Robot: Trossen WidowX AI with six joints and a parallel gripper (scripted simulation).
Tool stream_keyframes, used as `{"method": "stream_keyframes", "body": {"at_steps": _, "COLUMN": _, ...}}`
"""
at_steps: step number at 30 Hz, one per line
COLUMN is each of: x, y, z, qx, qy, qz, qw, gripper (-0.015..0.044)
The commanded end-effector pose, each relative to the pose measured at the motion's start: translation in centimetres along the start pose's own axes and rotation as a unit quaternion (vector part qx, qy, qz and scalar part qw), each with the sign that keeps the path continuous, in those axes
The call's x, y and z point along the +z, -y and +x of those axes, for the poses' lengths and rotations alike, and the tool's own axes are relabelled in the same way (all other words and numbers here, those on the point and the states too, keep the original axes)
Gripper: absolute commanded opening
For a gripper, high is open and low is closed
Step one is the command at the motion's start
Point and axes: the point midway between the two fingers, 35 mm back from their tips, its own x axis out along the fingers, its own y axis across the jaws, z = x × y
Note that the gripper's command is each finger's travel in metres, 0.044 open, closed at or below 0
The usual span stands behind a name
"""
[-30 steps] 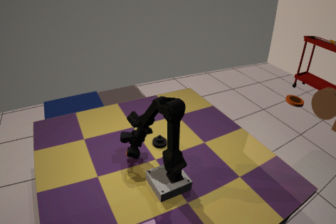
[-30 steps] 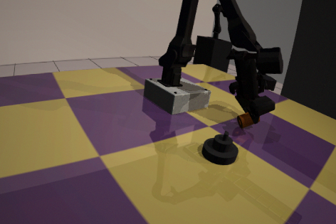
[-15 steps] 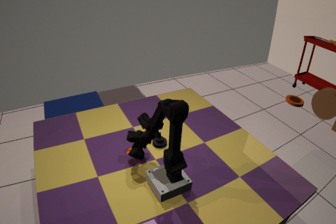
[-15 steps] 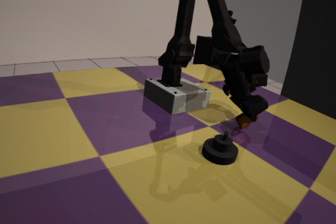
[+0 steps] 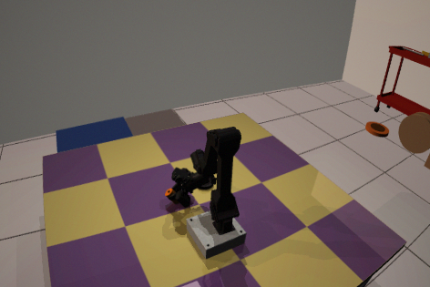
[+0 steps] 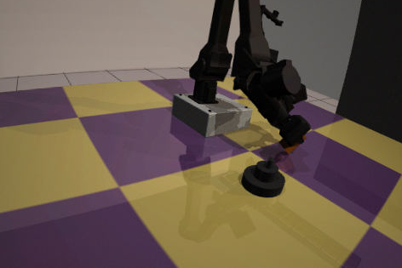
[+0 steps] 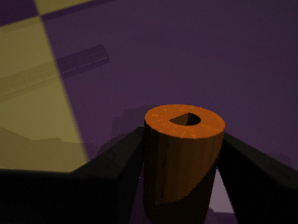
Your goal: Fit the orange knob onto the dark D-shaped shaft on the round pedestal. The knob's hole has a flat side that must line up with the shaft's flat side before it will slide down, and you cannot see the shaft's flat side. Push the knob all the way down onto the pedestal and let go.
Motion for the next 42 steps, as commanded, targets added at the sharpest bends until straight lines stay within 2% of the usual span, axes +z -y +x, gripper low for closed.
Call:
{"method": "stream_keyframes", "body": {"at_steps": 1, "x": -0.3, "y": -0.1, "z": -0.3, "qx": 0.001, "qy": 0.032, "qz": -0.001, "qw": 0.999, "gripper": 0.0179}}
{"method": "stream_keyframes", "body": {"at_steps": 24, "x": -2.7, "y": -0.2, "z": -1.5, "qx": 0.001, "qy": 0.227, "qz": 0.001, "qw": 0.974, "gripper": 0.0179}}
{"method": "stream_keyframes", "body": {"at_steps": 29, "x": -2.6, "y": -0.2, "z": -1.6, "qx": 0.0, "qy": 0.205, "qz": 0.0, "qw": 0.979, "gripper": 0.0179}}
{"method": "stream_keyframes", "body": {"at_steps": 32, "x": -2.5, "y": -0.2, "z": -1.5, "qx": 0.003, "qy": 0.216, "qz": 0.002, "qw": 0.976, "gripper": 0.0258}}
{"method": "stream_keyframes", "body": {"at_steps": 42, "x": -2.5, "y": -0.2, "z": -1.5, "qx": 0.003, "qy": 0.216, "qz": 0.002, "qw": 0.976, "gripper": 0.026}}
